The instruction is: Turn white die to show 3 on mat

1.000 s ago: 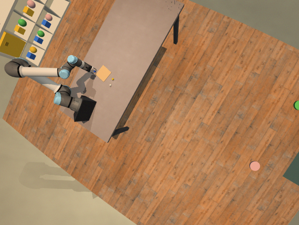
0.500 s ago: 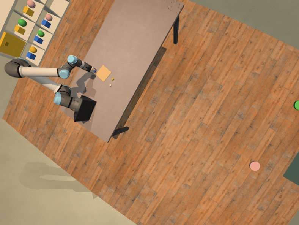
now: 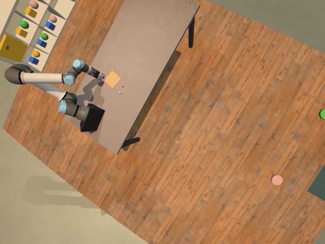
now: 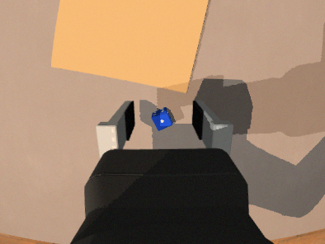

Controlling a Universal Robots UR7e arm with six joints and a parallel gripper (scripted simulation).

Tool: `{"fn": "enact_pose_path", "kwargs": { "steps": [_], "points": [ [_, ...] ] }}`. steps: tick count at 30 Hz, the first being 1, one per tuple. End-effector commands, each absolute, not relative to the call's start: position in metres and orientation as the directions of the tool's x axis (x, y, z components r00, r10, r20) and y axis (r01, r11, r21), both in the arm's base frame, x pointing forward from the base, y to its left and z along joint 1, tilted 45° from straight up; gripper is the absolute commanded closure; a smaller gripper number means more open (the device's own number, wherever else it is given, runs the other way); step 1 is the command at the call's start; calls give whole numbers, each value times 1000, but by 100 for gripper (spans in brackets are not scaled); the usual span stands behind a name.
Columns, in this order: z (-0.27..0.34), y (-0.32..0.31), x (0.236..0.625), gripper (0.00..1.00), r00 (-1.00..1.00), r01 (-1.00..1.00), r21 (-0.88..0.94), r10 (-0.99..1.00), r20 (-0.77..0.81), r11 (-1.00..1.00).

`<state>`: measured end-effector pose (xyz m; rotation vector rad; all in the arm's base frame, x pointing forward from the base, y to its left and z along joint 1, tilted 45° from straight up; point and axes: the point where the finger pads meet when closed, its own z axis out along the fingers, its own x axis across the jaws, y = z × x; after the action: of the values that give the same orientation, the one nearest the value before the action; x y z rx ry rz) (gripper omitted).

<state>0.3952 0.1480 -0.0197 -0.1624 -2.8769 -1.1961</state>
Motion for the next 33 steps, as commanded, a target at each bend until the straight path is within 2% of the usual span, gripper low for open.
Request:
{"fn": "enact_pose_path", "kwargs": {
  "steps": [1, 33],
  "points": [
    [-16, 145, 396, 0, -994, 104, 706, 88, 59, 701],
    [58, 70, 393, 0, -994, 104, 706, 88, 59, 701]
  ]
}}
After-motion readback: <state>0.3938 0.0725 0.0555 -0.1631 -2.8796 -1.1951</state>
